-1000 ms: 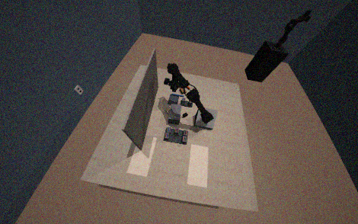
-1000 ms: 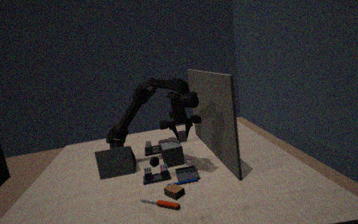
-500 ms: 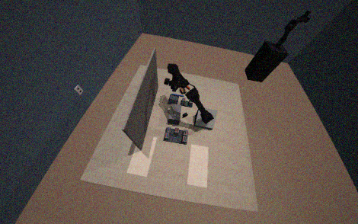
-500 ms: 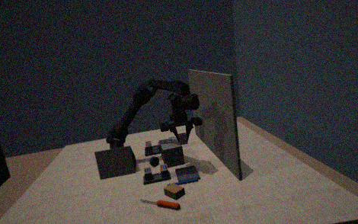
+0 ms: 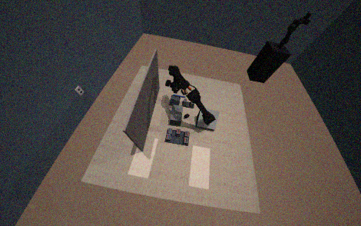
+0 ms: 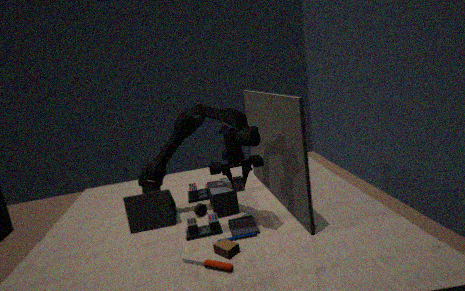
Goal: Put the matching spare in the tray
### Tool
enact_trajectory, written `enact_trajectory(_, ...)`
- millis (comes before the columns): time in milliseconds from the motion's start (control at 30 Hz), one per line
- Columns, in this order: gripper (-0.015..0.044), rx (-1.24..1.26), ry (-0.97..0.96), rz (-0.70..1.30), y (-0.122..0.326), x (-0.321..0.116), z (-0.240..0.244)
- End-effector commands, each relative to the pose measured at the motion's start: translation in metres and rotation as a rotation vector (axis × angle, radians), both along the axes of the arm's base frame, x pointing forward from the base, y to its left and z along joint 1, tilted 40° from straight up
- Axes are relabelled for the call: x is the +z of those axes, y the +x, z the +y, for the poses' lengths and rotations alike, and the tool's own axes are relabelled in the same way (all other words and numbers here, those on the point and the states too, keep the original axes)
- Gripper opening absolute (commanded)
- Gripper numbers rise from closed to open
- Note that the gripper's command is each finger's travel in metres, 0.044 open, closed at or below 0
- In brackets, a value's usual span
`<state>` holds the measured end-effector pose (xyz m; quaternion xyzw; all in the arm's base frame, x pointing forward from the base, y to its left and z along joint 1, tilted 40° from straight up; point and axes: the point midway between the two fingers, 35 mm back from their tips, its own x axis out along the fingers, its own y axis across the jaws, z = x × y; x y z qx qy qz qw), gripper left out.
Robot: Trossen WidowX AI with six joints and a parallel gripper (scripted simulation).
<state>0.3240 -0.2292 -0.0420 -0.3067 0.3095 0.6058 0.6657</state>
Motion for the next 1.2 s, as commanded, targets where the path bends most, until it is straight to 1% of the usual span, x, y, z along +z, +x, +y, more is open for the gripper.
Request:
enact_trajectory(0, 0.0, -0.003, 0.009, 0.007, 0.0, -0.005, 0.004)
enact_trajectory(1167, 0.0, -0.004, 0.009, 0.006, 0.005, -0.03, 0.022)
